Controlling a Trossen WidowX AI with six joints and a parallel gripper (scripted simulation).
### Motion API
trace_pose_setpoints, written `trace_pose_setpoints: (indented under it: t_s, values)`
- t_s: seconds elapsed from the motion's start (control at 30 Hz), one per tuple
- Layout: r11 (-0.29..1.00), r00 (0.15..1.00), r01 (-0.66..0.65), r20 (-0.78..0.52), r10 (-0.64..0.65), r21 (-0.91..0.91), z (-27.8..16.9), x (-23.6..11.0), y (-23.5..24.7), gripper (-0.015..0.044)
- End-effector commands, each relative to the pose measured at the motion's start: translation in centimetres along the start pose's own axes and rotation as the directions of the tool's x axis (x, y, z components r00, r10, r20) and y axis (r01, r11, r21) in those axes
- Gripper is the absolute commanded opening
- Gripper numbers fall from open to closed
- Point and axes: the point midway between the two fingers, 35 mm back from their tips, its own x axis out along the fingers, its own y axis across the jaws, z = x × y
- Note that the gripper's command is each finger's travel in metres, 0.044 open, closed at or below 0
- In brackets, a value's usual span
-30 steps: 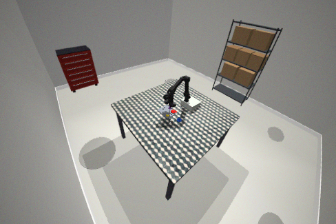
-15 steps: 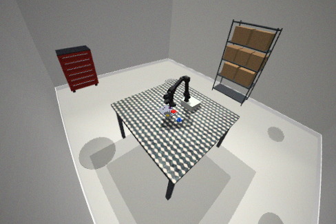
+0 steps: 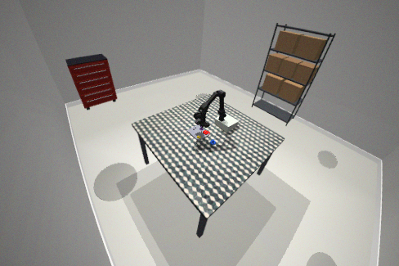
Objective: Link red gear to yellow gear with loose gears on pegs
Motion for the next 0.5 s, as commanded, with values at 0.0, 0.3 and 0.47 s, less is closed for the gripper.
trace_pose_setpoints:
  t_s: [0.0,0.3,0.47]
  values:
    - [0.999,1.0,0.001,-0.018,-0.002,-0.036,-0.4,1.0,-0.1,0.0]
    - [0.998,1.0,0.003,-0.018,-0.002,0.059,-0.4,2.2,-0.1,0.0]
    - [0.982,1.0,0.006,-0.018,-0.002,0.189,-0.4,2.9,0.0,0.0]
